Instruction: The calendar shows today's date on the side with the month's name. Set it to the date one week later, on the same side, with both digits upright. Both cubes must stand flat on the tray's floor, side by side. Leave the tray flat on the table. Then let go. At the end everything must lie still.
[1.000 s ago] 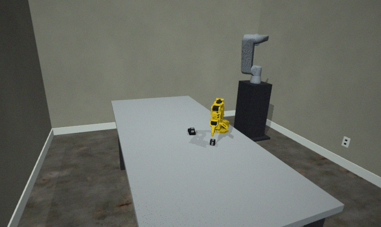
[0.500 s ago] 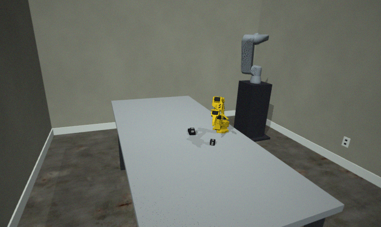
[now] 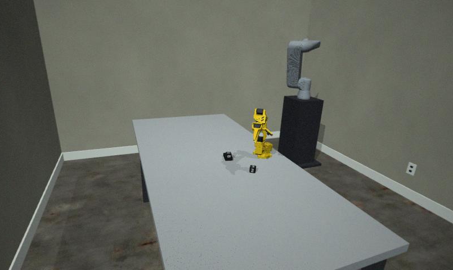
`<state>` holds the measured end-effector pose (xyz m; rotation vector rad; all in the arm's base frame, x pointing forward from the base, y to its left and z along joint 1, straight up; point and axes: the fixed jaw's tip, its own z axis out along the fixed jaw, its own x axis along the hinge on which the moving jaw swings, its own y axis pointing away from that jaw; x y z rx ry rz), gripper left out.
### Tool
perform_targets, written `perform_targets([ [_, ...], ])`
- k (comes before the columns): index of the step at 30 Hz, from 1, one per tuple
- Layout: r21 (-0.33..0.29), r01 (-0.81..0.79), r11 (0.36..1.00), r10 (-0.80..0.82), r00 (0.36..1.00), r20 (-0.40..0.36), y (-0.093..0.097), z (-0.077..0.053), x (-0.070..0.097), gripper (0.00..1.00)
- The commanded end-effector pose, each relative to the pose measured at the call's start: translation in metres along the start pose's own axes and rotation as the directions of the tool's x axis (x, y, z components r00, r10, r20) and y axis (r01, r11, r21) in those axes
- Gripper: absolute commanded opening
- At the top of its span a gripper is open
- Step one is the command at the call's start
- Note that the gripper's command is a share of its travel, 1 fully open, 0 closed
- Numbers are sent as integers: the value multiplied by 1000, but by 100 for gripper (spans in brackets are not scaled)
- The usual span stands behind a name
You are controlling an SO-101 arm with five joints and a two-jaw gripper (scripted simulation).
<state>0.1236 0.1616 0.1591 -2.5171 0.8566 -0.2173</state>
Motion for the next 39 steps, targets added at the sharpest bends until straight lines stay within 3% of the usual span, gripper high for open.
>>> perform_targets([
  [1, 60, -4, 998, 3, 1000, 4, -6, -11, -1, 35],
  [7, 60, -58, 996, 59, 998, -20, -4, -10, 9, 35],
  [17, 80, -272, 959, 280, 953, -114, 6, -12, 49, 35],
  [22, 118, -449, 885, 465, 865, -191, 22, -16, 82, 35],
  [29, 200, -656, 728, 684, 675, -277, 51, -25, 120, 35],
  [32, 212, -677, 705, 707, 647, -286, 55, -27, 124, 35],
  [39, 277, -766, 581, 807, 496, -320, 77, -34, 142, 35],
])
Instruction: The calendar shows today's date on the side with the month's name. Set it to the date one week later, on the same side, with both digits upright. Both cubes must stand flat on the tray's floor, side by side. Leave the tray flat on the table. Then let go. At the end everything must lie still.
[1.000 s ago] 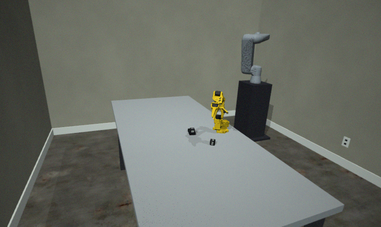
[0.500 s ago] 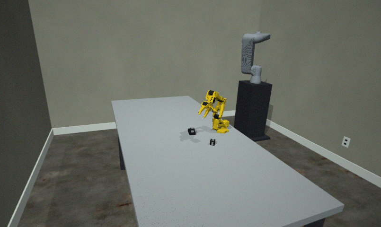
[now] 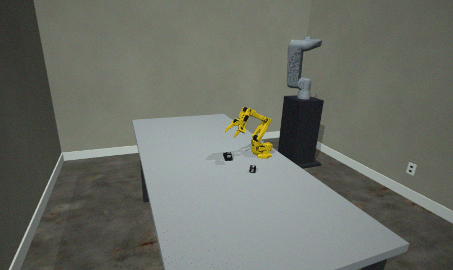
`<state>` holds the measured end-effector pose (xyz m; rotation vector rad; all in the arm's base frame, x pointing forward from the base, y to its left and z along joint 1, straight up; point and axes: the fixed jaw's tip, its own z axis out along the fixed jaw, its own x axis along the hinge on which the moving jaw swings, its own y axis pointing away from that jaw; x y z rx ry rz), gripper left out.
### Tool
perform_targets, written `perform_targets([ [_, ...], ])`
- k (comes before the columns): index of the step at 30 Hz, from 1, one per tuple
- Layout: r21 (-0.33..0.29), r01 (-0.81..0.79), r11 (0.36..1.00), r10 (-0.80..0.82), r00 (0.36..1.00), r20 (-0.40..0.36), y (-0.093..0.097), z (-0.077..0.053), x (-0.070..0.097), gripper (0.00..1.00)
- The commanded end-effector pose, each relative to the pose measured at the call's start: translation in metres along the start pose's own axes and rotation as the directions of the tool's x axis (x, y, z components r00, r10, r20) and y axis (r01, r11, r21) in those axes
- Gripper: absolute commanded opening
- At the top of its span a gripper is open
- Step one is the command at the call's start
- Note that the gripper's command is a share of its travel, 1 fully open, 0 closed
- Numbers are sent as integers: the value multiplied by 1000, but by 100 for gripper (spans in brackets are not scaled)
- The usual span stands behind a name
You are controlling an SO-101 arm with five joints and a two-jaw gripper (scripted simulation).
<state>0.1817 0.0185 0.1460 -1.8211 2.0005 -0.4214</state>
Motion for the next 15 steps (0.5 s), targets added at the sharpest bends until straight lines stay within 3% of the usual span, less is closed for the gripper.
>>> perform_targets([
  [1, 59, -74, 995, 76, 997, -20, -7, -4, 11, 35],
  [15, 46, -104, 994, 105, 994, -36, -5, -1, 17, 35],
])
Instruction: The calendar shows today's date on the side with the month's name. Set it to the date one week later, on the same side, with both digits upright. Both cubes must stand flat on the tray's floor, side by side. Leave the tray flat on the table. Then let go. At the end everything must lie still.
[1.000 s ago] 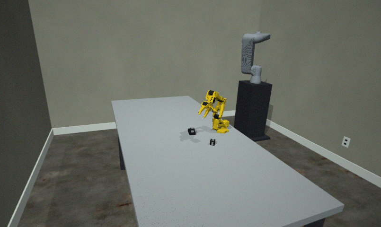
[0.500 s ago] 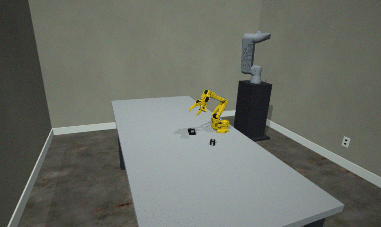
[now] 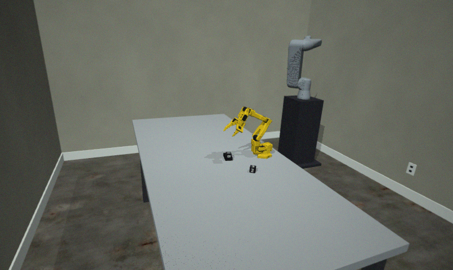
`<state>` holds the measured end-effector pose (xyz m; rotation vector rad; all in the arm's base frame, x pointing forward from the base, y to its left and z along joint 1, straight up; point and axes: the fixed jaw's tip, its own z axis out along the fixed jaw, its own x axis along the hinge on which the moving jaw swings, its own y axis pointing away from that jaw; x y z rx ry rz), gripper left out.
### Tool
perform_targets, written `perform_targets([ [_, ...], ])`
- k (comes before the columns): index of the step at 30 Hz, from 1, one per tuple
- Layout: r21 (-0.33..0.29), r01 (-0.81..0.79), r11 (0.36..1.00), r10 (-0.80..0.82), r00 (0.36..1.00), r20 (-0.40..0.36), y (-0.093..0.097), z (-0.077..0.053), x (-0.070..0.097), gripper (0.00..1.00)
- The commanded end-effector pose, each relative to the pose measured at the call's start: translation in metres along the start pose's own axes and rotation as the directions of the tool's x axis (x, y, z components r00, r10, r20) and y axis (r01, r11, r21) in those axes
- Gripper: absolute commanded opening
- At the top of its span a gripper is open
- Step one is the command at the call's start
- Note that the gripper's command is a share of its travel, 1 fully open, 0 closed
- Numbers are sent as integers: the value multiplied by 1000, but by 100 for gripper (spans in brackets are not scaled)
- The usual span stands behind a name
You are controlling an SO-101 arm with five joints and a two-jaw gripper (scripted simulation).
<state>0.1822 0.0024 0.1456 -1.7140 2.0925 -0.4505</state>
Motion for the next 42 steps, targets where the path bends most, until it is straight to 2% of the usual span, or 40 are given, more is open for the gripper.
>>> perform_targets([
  [1, 15, -12, 1000, 12, 1000, 1, -3, 0, 0, 35],
  [5, -60, -13, 998, 12, 1000, -15, 1, 12, 1, 35],
  [10, -200, -17, 980, 8, 999, -45, 12, 32, 3, 35],
  [12, -200, -17, 980, 8, 999, -45, 12, 32, 3, 35],
  [17, -336, -25, 941, 0, 997, -74, 25, 50, 6, 35],
  [21, -405, -30, 914, -6, 996, -89, 33, 59, 8, 35],
  [25, -429, -33, 902, -9, 996, -94, 36, 62, 8, 35],
  [42, -431, -33, 902, -9, 995, -94, 36, 62, 8, 35],
])
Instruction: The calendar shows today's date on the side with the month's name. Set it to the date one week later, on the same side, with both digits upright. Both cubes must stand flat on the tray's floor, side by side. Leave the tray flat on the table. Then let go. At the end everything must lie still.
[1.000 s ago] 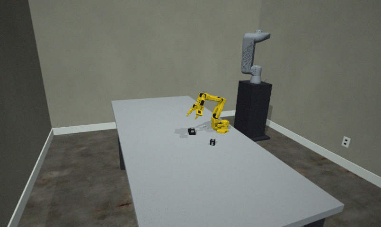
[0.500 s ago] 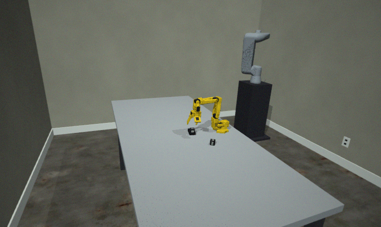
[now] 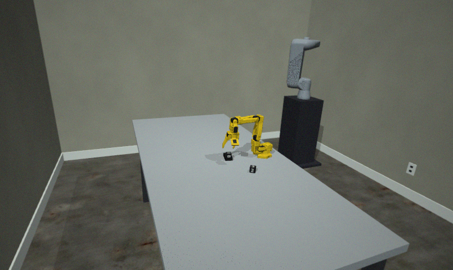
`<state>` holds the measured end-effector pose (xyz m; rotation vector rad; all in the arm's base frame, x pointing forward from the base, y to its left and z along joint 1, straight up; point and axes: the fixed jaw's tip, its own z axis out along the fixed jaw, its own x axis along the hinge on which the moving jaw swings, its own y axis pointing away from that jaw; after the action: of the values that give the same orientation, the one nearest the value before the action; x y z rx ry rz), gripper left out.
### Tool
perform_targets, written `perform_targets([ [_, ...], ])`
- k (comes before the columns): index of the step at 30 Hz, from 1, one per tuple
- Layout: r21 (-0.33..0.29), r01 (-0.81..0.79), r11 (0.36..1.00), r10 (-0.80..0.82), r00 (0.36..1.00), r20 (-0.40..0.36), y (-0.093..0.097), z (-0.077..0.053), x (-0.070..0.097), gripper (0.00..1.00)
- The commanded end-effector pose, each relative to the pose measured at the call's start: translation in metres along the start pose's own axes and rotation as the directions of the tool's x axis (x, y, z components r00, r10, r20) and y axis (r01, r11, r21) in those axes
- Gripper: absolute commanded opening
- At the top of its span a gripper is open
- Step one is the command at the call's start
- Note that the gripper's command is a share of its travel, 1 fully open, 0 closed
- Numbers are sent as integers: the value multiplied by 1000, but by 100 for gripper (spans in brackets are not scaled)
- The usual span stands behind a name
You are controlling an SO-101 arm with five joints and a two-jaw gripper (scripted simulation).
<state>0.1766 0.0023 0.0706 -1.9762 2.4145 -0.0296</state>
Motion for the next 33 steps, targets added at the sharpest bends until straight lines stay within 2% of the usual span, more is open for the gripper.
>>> perform_targets([
  [1, 31, -12, 999, 12, 1000, 8, -4, -3, 0, 35],
  [4, 31, -12, 999, 12, 1000, 8, -4, -3, 0, 35],
  [5, -1, -24, 1000, 24, 1000, 1, 0, 2, 3, 35],
  [25, -1, -24, 1000, 24, 1000, 1, 0, 2, 3, 35],
  [33, -1, -24, 1000, 24, 1000, 1, 0, 7, 3, 35],
])
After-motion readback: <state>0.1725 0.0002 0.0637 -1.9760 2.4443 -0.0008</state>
